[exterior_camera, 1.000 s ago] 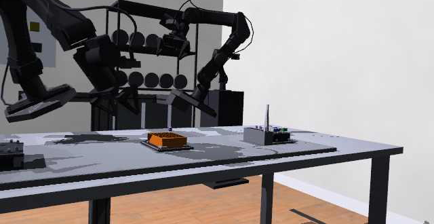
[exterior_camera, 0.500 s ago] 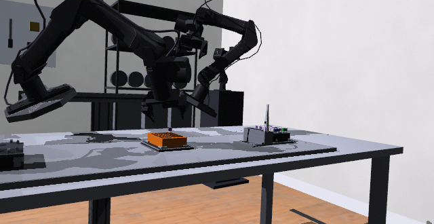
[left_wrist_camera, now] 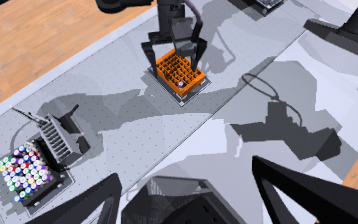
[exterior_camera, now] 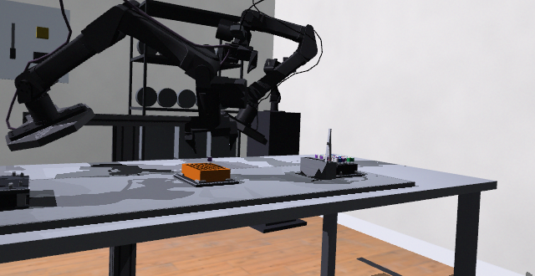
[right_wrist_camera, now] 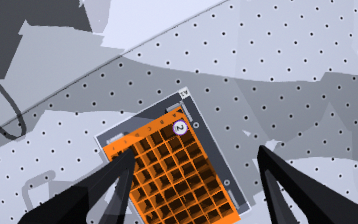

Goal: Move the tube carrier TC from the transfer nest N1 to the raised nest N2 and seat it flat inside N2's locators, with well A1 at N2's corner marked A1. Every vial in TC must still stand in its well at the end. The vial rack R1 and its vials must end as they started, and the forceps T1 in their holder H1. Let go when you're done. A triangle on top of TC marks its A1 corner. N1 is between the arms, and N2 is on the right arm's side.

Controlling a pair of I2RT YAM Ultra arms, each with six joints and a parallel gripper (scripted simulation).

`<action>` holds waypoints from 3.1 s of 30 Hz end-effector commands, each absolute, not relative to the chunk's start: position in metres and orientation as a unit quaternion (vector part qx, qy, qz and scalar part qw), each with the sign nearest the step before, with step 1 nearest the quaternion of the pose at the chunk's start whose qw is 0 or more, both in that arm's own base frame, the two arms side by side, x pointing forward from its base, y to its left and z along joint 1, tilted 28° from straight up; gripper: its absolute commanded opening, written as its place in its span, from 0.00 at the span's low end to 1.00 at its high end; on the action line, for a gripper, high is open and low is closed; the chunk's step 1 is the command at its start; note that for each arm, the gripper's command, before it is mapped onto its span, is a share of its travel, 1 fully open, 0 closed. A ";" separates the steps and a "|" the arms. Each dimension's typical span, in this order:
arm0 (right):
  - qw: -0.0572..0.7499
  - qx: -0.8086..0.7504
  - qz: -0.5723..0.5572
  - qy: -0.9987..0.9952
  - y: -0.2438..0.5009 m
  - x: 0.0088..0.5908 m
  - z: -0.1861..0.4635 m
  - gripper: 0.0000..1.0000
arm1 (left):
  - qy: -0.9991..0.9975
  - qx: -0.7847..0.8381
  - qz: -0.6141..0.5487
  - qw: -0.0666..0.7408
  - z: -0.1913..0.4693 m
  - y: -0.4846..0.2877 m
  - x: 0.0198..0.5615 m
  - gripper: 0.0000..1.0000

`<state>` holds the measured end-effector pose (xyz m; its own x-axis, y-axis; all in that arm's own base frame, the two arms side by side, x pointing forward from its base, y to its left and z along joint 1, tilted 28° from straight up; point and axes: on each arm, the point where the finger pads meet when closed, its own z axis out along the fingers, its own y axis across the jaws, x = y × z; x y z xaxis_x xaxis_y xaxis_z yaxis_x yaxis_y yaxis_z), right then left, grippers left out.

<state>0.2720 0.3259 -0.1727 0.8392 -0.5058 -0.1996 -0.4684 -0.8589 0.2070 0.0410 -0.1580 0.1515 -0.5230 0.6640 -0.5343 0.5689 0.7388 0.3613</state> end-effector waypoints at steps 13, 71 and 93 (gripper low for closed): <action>0.066 0.959 -0.119 -0.249 0.341 0.273 -0.157 1.00 | 0.866 0.354 0.067 0.346 0.157 -0.158 0.044 1.00; -0.015 0.217 0.191 -0.957 0.310 0.296 -0.151 1.00 | 0.866 0.354 0.067 0.346 0.157 -0.158 0.044 1.00; -0.096 -0.011 0.219 -0.971 0.302 0.292 -0.154 1.00 | 0.866 0.354 0.067 0.346 0.157 -0.158 0.044 1.00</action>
<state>0.2941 0.2932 -0.1606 -0.9878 -0.0212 -0.1544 0.0489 0.8985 -0.4363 0.0411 -0.1577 0.1515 -0.5239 0.6631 -0.5346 0.5674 0.7398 0.3616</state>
